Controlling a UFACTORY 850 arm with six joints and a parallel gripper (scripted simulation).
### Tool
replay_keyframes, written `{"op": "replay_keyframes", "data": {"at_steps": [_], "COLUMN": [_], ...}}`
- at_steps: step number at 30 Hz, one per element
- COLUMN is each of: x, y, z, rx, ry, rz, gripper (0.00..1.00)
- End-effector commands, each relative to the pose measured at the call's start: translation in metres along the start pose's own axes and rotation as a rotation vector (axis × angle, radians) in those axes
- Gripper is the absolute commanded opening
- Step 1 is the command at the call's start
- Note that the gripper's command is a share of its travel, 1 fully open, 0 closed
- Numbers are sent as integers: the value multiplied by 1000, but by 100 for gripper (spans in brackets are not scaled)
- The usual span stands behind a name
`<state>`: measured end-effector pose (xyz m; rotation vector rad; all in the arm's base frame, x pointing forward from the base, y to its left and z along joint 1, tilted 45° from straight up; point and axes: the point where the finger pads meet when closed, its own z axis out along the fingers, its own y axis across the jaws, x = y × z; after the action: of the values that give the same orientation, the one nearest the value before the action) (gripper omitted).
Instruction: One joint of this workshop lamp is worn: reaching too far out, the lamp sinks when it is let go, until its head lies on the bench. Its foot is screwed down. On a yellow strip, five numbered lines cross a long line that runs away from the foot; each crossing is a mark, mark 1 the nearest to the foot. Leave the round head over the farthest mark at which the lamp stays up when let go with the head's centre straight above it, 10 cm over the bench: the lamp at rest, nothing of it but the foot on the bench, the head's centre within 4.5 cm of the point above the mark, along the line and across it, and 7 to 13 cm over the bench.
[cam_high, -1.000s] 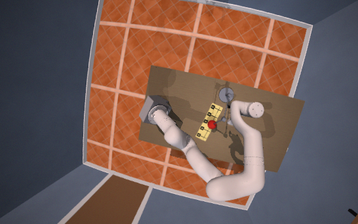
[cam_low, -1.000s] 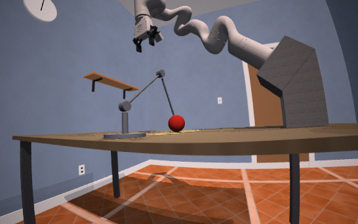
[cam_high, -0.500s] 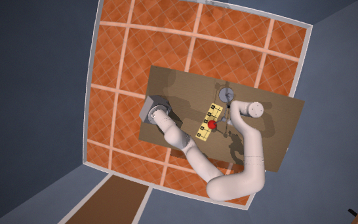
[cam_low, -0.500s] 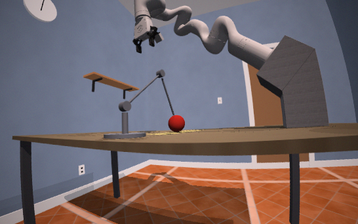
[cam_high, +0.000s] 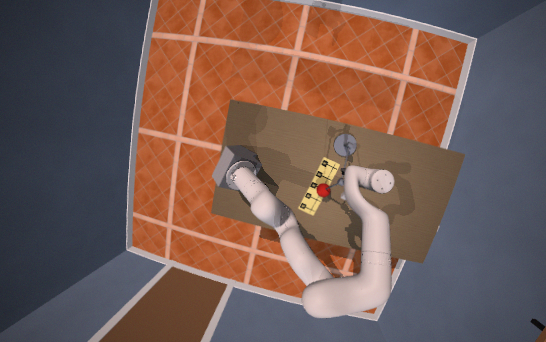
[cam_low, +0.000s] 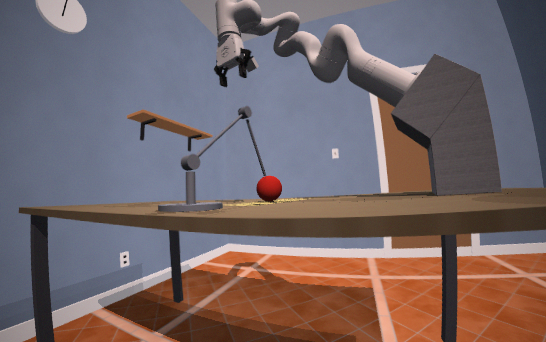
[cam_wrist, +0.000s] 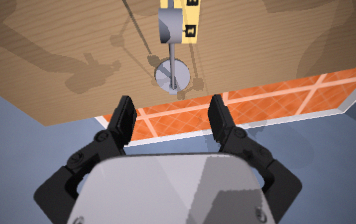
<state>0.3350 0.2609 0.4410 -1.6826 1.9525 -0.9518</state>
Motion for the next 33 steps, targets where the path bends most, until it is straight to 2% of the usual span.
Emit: {"op": "replay_keyframes", "data": {"at_steps": [1, 33], "x": [14, 130], "y": [-1, 0], "z": [1, 15], "rx": [0, 1], "ry": [-3, 0], "rz": [0, 1], "gripper": [100, 100]}}
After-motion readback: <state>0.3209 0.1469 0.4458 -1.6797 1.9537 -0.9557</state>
